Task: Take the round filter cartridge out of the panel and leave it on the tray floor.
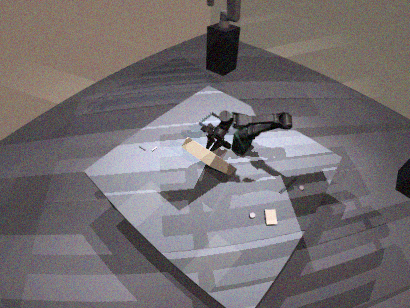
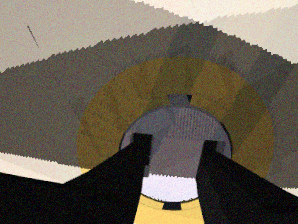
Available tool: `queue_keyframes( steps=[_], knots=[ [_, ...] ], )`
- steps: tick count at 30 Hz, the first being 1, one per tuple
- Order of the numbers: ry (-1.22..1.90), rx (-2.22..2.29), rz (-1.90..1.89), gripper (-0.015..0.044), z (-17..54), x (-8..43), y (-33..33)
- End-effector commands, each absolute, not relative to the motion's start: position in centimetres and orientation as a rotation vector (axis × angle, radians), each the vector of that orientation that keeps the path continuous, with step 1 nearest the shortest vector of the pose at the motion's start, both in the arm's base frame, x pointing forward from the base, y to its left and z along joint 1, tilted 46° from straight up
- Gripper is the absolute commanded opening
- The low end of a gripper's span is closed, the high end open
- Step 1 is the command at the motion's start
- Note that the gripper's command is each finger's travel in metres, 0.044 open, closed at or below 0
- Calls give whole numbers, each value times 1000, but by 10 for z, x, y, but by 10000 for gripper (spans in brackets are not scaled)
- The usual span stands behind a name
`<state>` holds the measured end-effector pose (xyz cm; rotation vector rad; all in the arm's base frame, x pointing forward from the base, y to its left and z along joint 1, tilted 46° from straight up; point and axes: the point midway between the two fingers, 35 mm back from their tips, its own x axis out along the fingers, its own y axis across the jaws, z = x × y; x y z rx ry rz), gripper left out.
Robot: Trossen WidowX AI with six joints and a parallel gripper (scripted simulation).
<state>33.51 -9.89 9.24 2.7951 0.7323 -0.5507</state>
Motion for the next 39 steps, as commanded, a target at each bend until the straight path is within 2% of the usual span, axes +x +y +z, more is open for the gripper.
queue_keyframes(
  steps=[1, 34, 35, 39],
  knots=[
    [759, 2758, -593, 109, 81, 354, -87],
    [759, 2758, -593, 109, 80, 356, -86],
    [730, 2802, -545, 103, 92, 336, -99],
    [730, 2802, -545, 77, 92, 336, -99]
  ],
)
